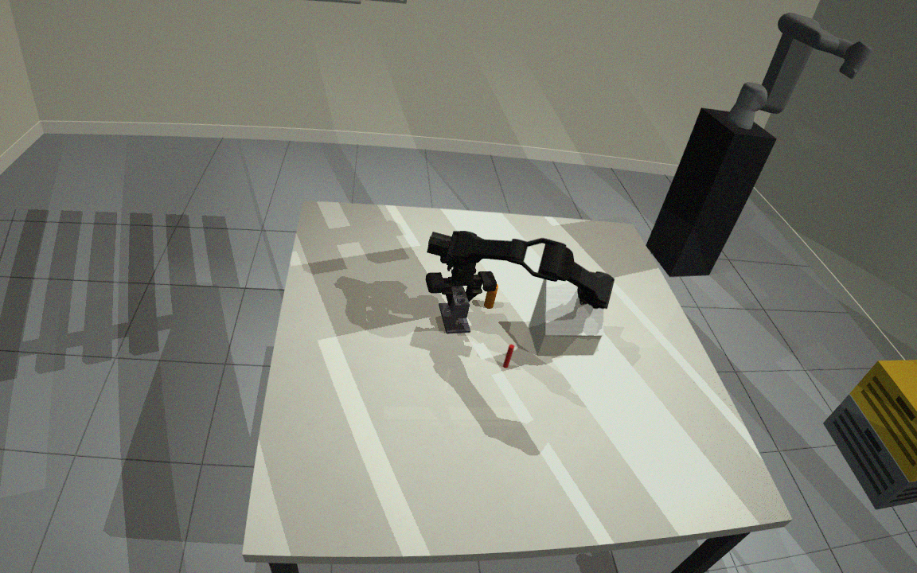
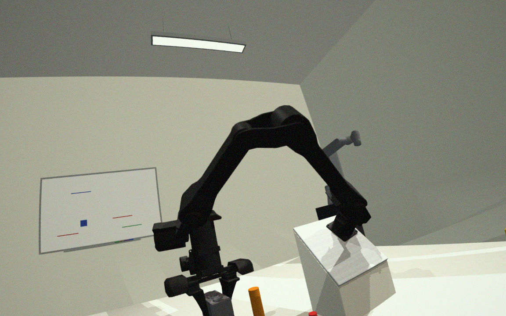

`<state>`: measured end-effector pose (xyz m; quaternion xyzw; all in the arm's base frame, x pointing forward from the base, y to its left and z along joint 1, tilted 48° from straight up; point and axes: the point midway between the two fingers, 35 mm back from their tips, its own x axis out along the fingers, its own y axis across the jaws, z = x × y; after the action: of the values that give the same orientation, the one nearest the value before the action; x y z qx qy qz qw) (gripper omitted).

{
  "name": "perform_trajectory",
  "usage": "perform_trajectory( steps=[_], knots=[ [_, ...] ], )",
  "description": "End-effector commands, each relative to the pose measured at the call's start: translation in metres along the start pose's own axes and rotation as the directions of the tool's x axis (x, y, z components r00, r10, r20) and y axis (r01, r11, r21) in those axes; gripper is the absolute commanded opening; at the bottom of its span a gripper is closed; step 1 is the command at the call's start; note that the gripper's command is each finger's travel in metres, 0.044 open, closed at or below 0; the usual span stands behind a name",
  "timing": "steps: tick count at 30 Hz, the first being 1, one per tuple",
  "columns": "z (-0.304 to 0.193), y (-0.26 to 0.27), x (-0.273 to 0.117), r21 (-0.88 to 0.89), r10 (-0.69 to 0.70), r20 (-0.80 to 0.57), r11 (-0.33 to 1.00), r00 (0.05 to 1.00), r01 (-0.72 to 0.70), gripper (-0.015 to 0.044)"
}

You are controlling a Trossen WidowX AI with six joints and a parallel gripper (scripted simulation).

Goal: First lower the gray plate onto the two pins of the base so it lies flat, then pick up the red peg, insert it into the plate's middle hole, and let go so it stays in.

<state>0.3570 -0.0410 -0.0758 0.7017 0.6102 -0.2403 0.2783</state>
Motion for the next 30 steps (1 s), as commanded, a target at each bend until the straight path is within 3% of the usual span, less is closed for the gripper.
perform_trajectory(
  steps=[1,30],
  knots=[
    [0.0138,-0.0062,0.0091,0.014,-0.005,0.0,1.0,1.0,0.005,0.0],
    [0.0184,-0.0081,0.0119,0.018,-0.005,0.0,1.0,1.0,0.005,0.0]
  ],
)
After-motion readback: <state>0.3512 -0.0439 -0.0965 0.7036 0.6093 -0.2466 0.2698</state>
